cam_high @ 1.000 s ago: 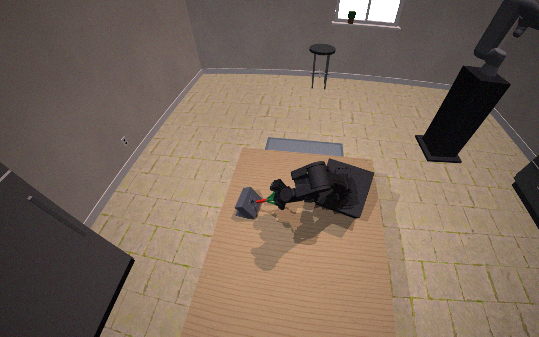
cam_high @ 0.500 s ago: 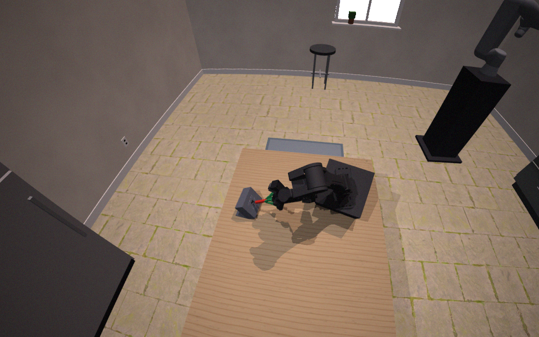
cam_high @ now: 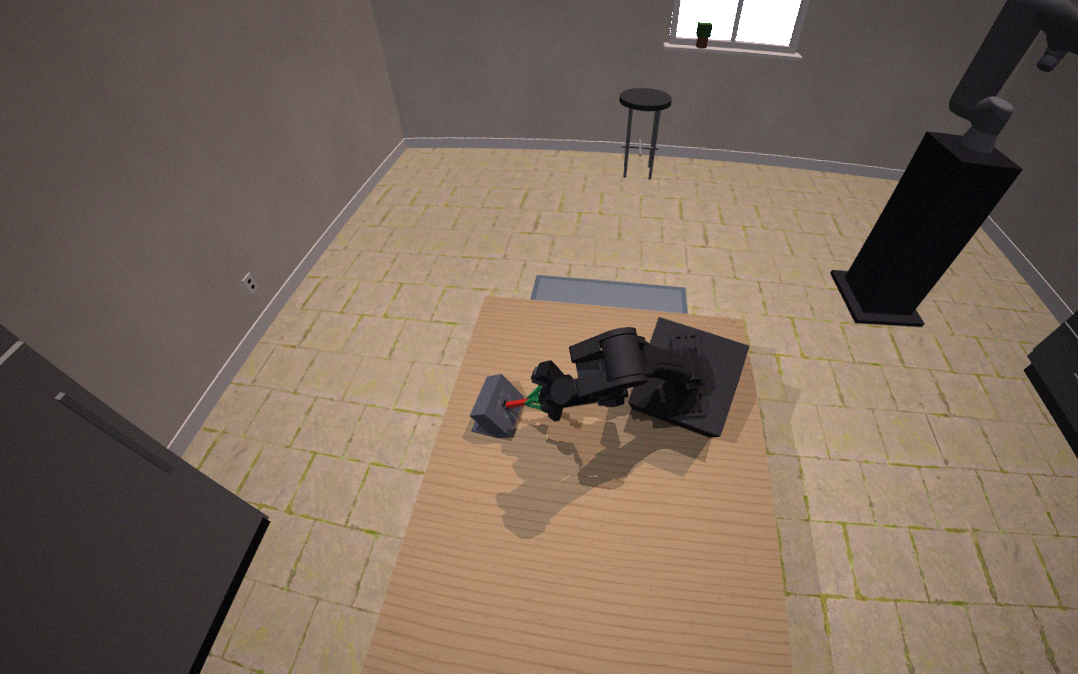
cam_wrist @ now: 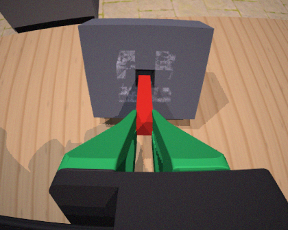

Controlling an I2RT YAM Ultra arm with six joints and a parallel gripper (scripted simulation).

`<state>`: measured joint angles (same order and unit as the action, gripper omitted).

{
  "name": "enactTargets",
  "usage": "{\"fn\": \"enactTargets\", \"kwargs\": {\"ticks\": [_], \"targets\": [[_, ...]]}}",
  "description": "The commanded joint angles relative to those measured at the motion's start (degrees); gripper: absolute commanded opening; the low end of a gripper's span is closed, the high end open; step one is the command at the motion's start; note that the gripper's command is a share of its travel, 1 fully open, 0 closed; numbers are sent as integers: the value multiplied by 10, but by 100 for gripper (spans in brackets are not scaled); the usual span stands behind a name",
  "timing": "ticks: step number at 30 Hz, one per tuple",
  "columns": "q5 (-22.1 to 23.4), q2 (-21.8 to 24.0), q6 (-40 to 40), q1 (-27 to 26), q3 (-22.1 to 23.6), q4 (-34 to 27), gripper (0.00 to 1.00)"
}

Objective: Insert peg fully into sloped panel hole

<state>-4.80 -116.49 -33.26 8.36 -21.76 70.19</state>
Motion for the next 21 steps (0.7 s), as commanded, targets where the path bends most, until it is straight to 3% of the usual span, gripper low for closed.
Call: {"fn": "enactTargets", "kwargs": {"ticks": [1, 21], "targets": [[-3, -10, 3, -13, -18, 3, 0], [0, -40, 5, -17, -53, -1, 0]]}}
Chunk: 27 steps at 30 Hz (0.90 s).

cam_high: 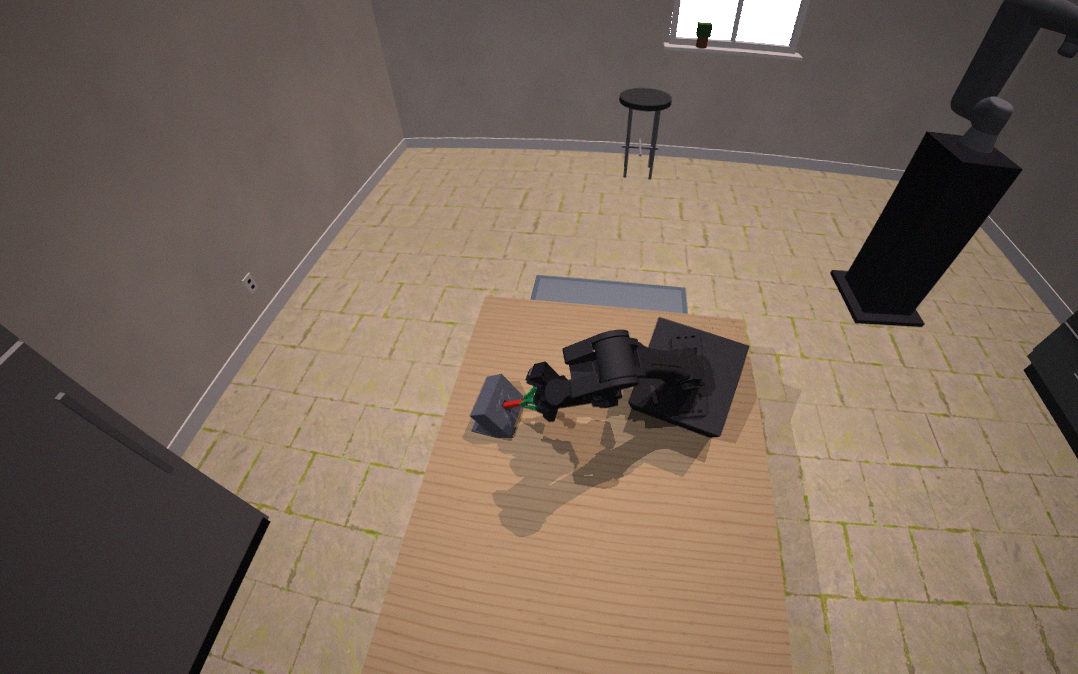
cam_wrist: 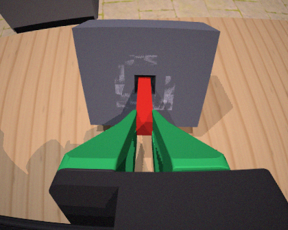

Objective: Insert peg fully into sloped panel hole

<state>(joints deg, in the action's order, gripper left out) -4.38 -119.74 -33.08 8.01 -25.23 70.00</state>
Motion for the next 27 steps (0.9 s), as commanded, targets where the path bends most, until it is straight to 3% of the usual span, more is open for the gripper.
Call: {"fn": "enactTargets", "kwargs": {"ticks": [1, 14, 25, 27], "targets": [[-3, -9, 3, -14, -21, 1, 0], [0, -34, 4, -17, -50, -4, 0], [3, -26, 2, -5, -34, -3, 0], [3, -26, 2, -5, -34, -3, 23]]}}
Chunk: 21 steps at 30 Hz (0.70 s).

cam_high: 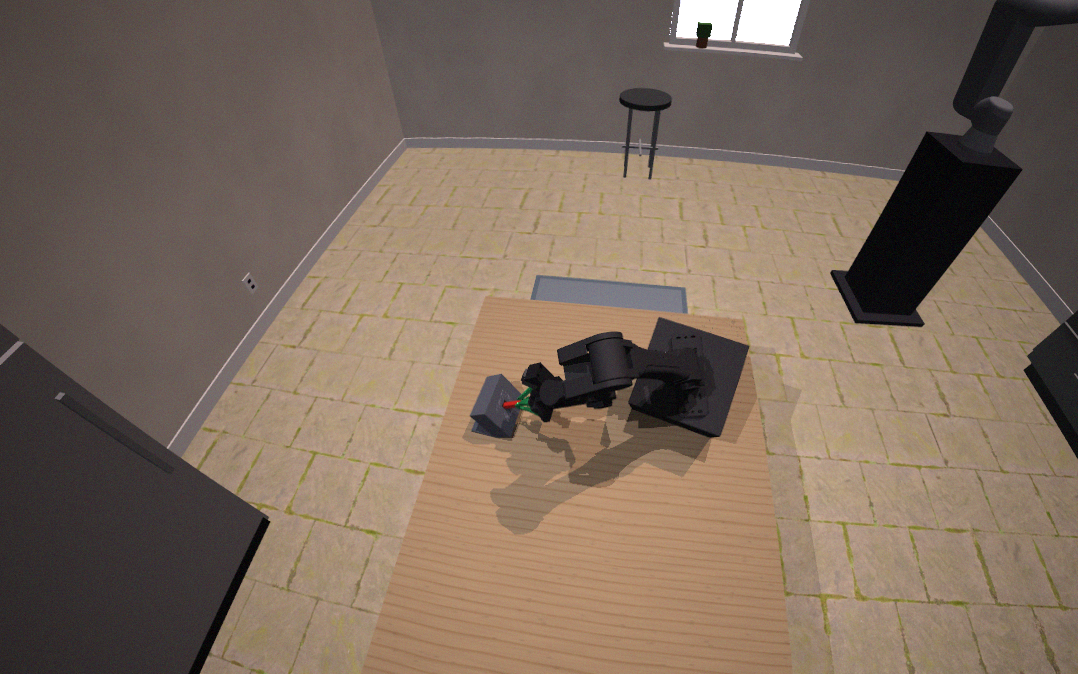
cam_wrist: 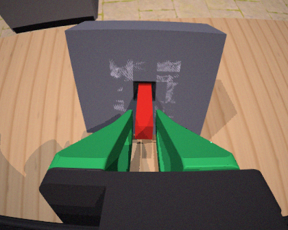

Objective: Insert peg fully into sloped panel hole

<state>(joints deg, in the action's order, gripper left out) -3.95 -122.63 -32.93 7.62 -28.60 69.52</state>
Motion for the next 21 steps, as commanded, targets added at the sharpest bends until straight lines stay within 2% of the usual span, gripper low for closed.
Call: {"fn": "enactTargets", "kwargs": {"ticks": [1, 4, 6, 9, 14, 21], "targets": [[-1, 3, 0, -1, 0, 2, 34], [-1, 3, 0, -1, 0, 2, 68], [-1, 3, 0, -1, 0, 2, 68], [-1, 3, 0, -1, 0, 2, 100], [-1, 3, 0, -1, 0, 2, 100], [-12, 35, -6, 8, 36, 10, 100]]}}
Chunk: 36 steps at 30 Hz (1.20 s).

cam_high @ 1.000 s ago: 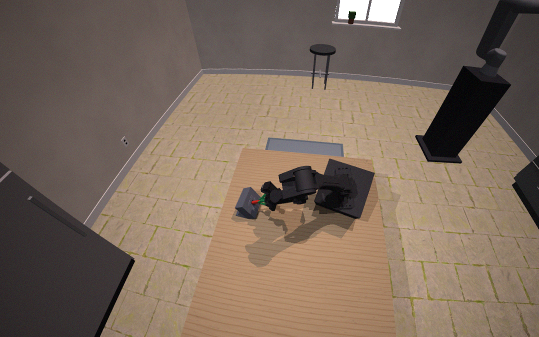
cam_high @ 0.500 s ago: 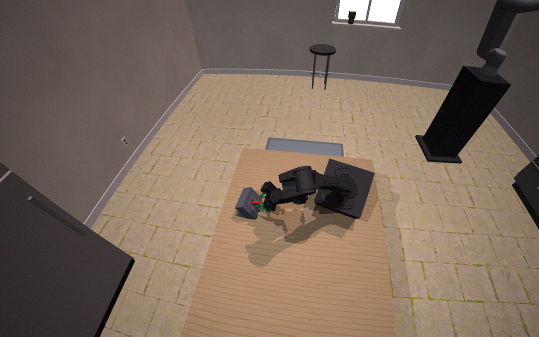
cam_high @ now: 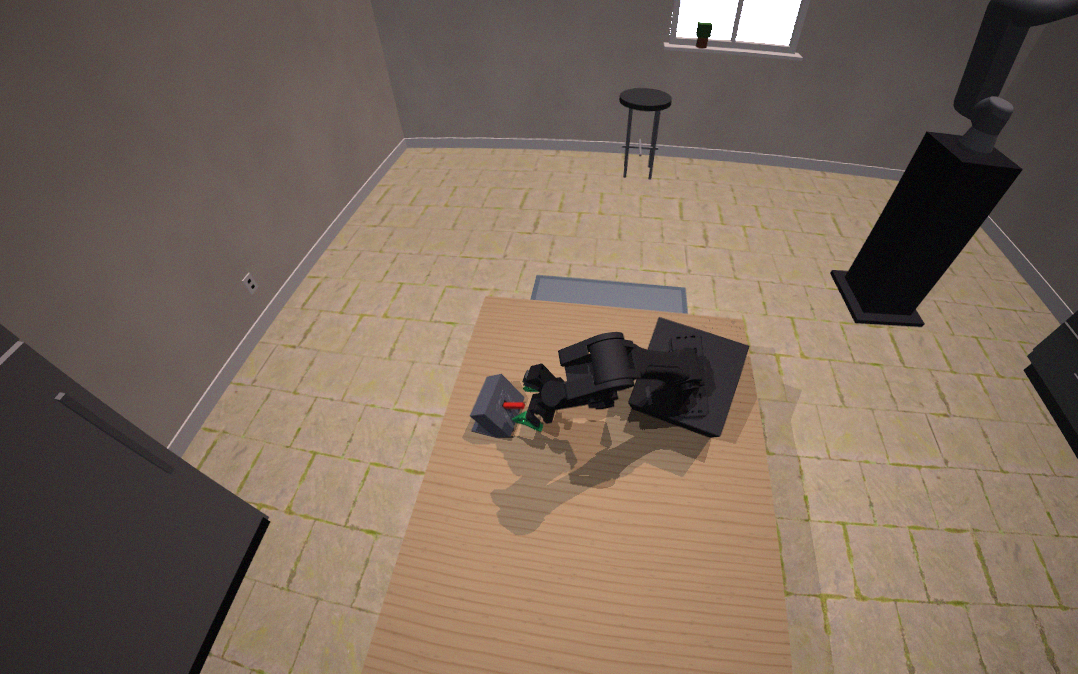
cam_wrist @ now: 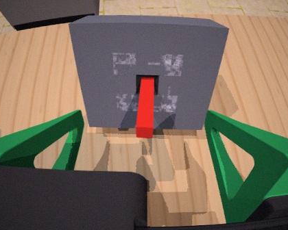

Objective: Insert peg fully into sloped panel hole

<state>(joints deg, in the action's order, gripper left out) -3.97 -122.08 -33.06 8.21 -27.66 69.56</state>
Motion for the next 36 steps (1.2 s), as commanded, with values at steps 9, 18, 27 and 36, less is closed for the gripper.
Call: {"fn": "enactTargets", "kwargs": {"ticks": [9, 18, 27, 36], "targets": [[-25, 76, -9, 9, 76, 13, 100], [-40, 131, -15, 22, 133, 18, 100], [-53, 180, -20, 36, 184, 22, 100], [-64, 193, -25, 47, 205, 31, 100]]}}
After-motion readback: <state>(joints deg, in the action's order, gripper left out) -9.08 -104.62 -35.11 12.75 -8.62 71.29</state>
